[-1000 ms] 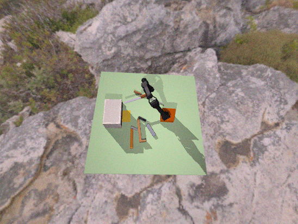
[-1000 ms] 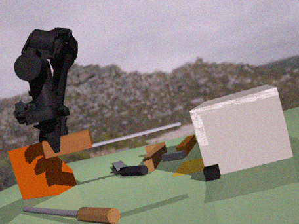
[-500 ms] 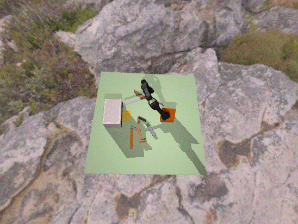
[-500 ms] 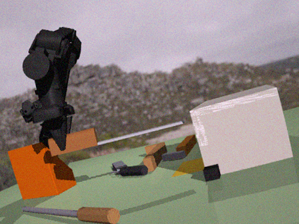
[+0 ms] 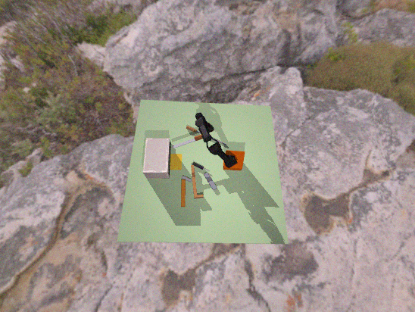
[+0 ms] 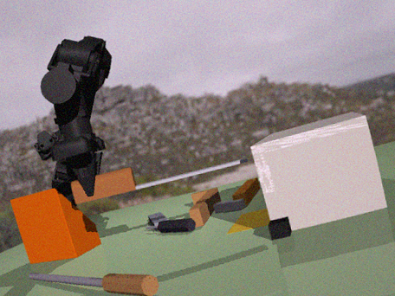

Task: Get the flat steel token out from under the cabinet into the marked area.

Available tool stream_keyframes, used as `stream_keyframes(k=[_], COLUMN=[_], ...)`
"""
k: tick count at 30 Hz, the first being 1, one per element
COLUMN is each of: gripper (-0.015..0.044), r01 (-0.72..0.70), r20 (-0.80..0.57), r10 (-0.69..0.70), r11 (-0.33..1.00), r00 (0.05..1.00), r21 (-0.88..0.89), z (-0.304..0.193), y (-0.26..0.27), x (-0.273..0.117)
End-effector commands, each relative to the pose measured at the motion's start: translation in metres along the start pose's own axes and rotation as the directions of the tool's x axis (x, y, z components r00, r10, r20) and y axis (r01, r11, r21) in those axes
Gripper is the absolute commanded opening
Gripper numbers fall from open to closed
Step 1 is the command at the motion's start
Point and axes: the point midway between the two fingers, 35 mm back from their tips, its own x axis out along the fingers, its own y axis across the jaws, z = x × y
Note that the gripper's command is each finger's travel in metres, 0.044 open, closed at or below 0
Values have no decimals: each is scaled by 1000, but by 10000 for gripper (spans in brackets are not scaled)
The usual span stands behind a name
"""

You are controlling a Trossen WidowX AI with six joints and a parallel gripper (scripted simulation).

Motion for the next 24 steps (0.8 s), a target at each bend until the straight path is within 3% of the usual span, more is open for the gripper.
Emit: stream_keyframes(k=[1,24], gripper=[0,0], r01=[-3,-9], r20=[-7,-22], r10=[3,10], r11=[1000,1000], r00=[1000,1000], r21=[3,5], z=[0,-7], y=[0,-4], x=[1,31])
